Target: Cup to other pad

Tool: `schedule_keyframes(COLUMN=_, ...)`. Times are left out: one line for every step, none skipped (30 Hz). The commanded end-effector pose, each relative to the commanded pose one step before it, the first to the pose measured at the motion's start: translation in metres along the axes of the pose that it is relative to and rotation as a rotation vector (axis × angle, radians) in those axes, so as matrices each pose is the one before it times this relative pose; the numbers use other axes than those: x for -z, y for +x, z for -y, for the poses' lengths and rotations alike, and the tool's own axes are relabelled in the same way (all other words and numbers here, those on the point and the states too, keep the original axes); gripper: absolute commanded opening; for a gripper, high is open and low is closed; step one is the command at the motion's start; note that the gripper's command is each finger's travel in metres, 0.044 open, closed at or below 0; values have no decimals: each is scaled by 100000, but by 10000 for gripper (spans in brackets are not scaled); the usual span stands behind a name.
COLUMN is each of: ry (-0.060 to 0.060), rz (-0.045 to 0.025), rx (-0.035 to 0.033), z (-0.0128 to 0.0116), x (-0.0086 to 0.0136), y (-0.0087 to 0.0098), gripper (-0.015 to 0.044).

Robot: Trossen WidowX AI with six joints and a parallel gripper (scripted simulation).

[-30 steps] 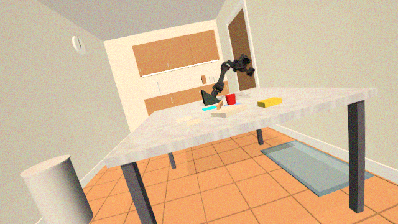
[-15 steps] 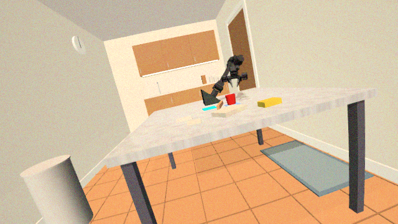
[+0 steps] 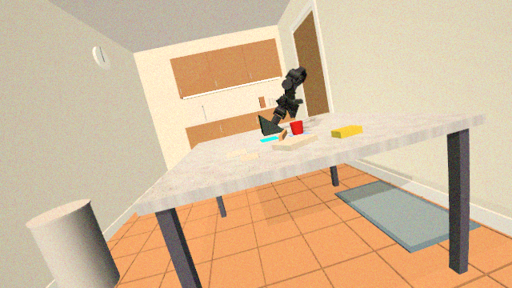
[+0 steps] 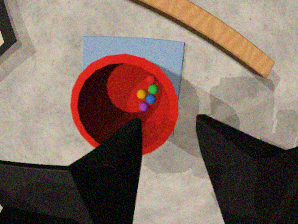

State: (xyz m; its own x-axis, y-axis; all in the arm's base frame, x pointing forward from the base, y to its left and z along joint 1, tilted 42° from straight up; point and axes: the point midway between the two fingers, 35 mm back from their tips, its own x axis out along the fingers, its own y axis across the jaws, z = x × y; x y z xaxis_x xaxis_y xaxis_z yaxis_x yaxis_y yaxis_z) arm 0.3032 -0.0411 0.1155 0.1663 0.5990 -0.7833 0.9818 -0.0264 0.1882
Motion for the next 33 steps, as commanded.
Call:
schedule_keyframes(ry=14129, rz=-6953, rx=2970, z=262, x=81, y=-248, gripper=148)
schedule_keyframes(ry=0, rz=0, rx=0, z=0, x=0, y=0, gripper=148)
schedule_keyframes(ry=0, rz=0, rx=0, z=0, x=0, y=0, gripper=148)
schedule_keyframes(ry=0, rz=0, rx=0, z=0, x=0, y=0, gripper=148)
schedule_keyframes(ry=0, rz=1, rx=-1, z=-10, x=1, y=0, gripper=148)
schedule_keyframes(ry=0, rz=0, rx=0, z=0, x=0, y=0, gripper=148)
schedule_keyframes(ry=0, rz=0, rx=0, z=0, x=0, y=0, gripper=148)
schedule_keyframes(ry=0, rz=0, rx=0, z=0, x=0, y=0, gripper=148)
schedule_keyframes(ry=0, rz=0, rx=0, z=0, x=0, y=0, gripper=148)
schedule_keyframes(ry=0, rz=3, rx=-1, z=-3, x=-1, y=27, gripper=148)
schedule_keyframes(ry=0, rz=5, rx=-2, z=-6, x=-3, y=54, gripper=148)
schedule_keyframes(ry=0, rz=7, rx=-2, z=-9, x=-4, y=80, gripper=148)
schedule_keyframes(ry=0, rz=9, rx=-3, z=-11, x=-5, y=107, gripper=148)
schedule_keyframes(ry=-1, rz=11, rx=-4, z=-14, x=-6, y=135, gripper=148)
schedule_keyframes(ry=-1, rz=12, rx=-4, z=-15, x=-6, y=157, gripper=148)
schedule_keyframes(ry=-1, rz=11, rx=-5, z=-15, x=-6, y=165, gripper=148)
schedule_keyframes(ry=-1, rz=10, rx=-5, z=-14, x=-5, y=165, gripper=148)
schedule_keyframes(ry=-1, rz=9, rx=-5, z=-13, x=-5, y=165, gripper=148)
schedule_keyframes(ry=-1, rz=8, rx=-5, z=-12, x=-4, y=165, gripper=148)
schedule_keyframes(ry=-1, rz=6, rx=-5, z=-11, x=-4, y=165, gripper=148)
schedule_keyframes(ry=-2, rz=5, rx=-5, z=-11, x=-4, y=165, gripper=148)
schedule_keyframes(ry=-2, rz=4, rx=-5, z=-10, x=-3, y=165, gripper=148)
schedule_keyframes(ry=-2, rz=3, rx=-5, z=-9, x=-2, y=165, gripper=148)
schedule_keyframes(ry=-2, rz=2, rx=-5, z=-9, x=-2, y=165, gripper=148)
schedule_keyframes(ry=-2, rz=1, rx=-4, z=-8, x=-1, y=165, gripper=148)
schedule_keyframes(ry=-2, rz=-1, rx=-4, z=-7, x=-1, y=165, gripper=148)
schedule_keyframes(ry=-2, rz=-2, rx=-4, z=-6, x=0, y=165, gripper=148)
schedule_keyframes(ry=-2, rz=-3, rx=-4, z=-5, x=0, y=164, gripper=148)
schedule_keyframes(ry=-2, rz=-4, rx=-4, z=-4, x=1, y=164, gripper=148)
schedule_keyframes(ry=-2, rz=-5, rx=-4, z=-3, x=1, y=164, gripper=148)
schedule_keyframes(ry=-2, rz=-6, rx=-4, z=-2, x=2, y=164, gripper=148)
schedule_keyframes(ry=-2, rz=-8, rx=-4, z=-1, x=2, y=164, gripper=148)
schedule_keyframes(ry=-2, rz=-9, rx=-4, z=0, x=3, y=164, gripper=148)
